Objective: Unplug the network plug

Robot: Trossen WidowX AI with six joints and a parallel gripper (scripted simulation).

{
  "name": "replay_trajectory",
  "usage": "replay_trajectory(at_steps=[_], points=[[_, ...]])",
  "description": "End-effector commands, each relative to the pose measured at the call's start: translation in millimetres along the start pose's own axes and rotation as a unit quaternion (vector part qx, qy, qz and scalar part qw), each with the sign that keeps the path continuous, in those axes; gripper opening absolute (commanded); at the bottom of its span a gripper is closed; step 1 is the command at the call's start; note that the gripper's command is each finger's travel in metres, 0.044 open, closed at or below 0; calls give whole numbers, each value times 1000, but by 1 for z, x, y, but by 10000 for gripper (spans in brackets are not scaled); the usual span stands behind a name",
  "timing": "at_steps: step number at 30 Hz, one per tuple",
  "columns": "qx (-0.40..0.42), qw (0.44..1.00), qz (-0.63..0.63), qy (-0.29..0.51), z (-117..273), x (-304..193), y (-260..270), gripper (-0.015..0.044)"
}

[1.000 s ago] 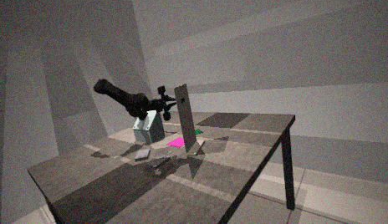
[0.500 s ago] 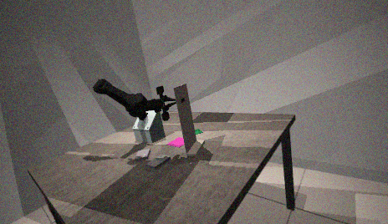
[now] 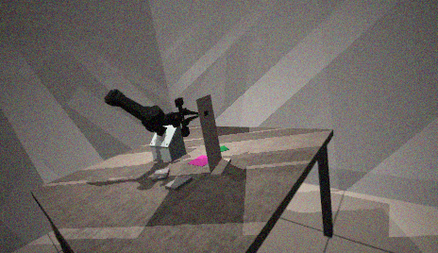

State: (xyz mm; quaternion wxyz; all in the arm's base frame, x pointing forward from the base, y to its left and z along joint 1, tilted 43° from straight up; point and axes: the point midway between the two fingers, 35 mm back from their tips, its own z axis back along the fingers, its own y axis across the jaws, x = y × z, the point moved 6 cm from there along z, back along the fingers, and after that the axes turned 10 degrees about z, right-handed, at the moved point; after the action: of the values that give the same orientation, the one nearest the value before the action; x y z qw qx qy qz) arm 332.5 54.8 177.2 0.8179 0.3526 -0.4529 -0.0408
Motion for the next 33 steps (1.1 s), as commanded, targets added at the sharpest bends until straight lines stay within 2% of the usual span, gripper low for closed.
replay_trajectory(at_steps=[1,33], points=[[2,1000,2,1,3,-1,1,0],[2,1000,3,1,21,-4,1,0]])
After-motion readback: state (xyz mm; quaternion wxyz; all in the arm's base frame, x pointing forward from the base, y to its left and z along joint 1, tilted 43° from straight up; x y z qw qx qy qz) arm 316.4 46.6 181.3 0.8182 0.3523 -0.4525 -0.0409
